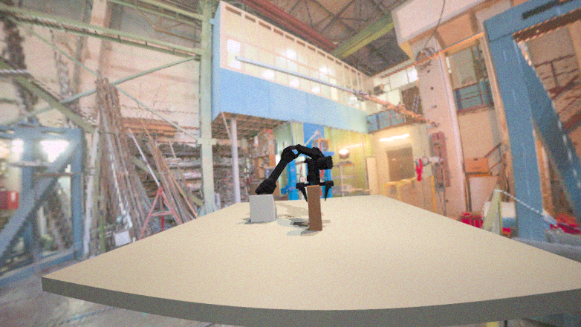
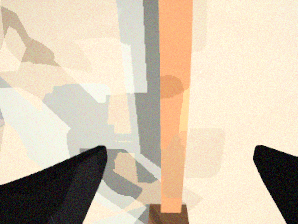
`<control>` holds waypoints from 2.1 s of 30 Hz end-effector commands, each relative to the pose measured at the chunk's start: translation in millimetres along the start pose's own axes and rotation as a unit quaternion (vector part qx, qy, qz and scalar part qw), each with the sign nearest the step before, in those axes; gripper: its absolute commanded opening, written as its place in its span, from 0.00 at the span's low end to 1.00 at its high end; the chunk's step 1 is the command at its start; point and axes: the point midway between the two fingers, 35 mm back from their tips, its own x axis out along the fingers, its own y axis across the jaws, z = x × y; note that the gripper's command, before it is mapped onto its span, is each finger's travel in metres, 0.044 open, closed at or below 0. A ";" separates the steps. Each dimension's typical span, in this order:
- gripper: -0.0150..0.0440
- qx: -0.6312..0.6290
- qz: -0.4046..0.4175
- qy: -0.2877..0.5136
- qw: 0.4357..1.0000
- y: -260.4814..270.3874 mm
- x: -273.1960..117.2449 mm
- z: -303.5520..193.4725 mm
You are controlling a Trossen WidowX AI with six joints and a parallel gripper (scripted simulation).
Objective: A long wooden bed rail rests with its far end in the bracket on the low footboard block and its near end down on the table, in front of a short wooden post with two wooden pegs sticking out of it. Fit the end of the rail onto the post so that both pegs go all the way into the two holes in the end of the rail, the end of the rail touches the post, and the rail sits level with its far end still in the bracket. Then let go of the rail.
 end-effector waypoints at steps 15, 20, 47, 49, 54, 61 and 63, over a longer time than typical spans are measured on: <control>1.00 0.001 0.002 -0.005 1.000 0.3 30.7 1.7; 1.00 0.001 0.002 -0.005 1.000 0.4 38.8 1.9; 0.73 0.000 0.002 -0.007 1.000 2.8 69.3 4.0; 0.64 0.000 0.002 -0.007 1.000 2.8 69.3 4.0; 0.42 0.000 0.002 -0.007 1.000 2.8 69.3 4.0; 0.28 0.000 0.002 -0.007 1.000 2.8 69.3 4.0; 0.25 0.000 0.002 -0.007 1.000 2.8 69.3 4.0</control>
